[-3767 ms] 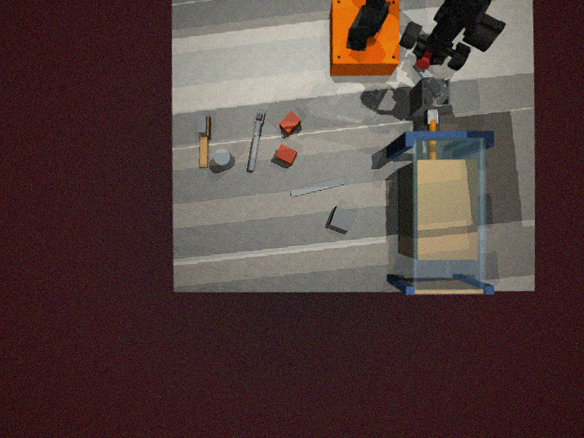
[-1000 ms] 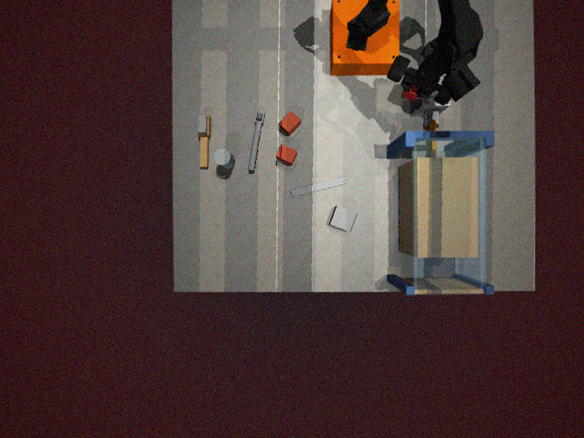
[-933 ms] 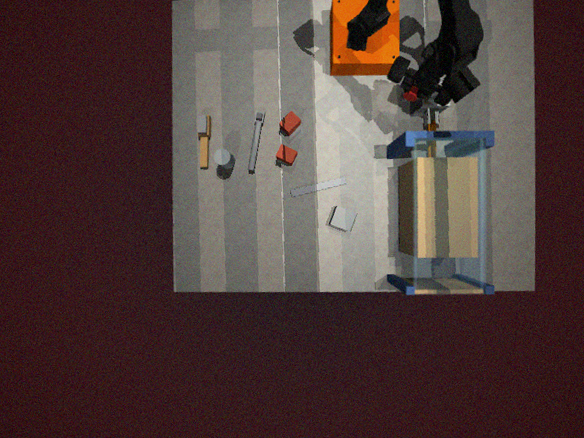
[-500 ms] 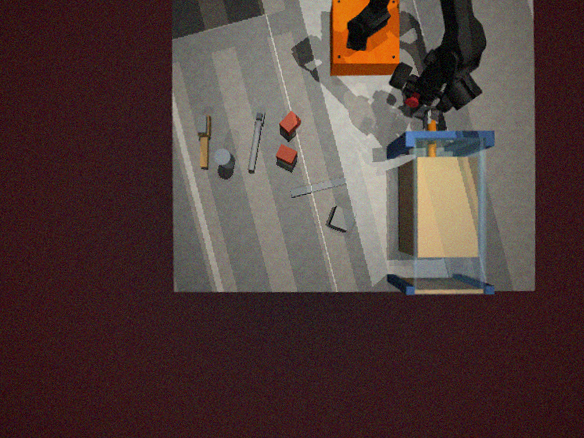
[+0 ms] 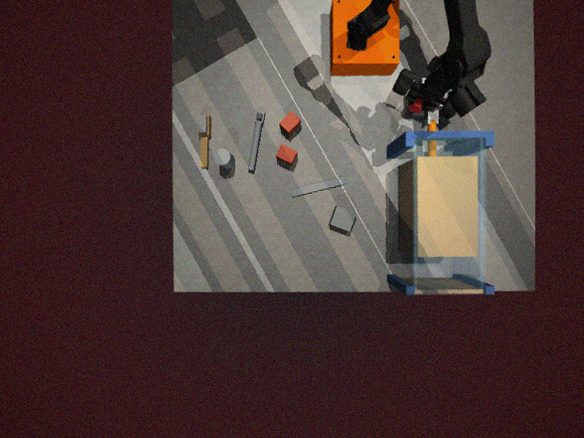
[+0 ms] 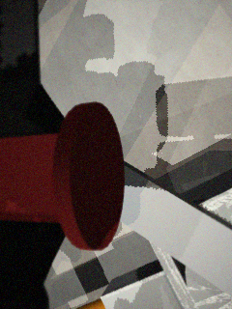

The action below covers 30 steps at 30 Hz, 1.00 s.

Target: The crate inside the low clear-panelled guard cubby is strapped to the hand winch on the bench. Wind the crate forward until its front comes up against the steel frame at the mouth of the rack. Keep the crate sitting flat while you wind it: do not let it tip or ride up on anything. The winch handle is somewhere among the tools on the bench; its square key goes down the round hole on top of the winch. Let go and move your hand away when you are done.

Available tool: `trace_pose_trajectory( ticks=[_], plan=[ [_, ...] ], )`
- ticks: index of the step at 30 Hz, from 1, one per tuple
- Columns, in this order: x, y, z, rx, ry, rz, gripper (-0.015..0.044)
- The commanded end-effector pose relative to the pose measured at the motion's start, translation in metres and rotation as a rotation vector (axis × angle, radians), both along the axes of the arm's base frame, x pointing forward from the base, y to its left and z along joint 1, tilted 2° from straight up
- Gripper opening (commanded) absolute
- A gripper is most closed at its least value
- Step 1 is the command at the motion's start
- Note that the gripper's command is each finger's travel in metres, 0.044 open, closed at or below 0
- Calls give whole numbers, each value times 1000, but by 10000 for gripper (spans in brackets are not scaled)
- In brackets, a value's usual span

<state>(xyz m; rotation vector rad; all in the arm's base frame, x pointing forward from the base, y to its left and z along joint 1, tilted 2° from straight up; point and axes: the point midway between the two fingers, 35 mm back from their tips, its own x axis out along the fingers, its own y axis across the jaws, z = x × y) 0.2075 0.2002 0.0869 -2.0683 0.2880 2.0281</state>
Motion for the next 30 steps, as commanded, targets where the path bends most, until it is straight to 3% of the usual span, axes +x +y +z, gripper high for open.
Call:
trace_pose_trajectory(
  ticks=[1,30],
  plan=[
    [9,12,3,26,-16,7,0],
    [27,46,6,29,-17,7,0]
  ],
)
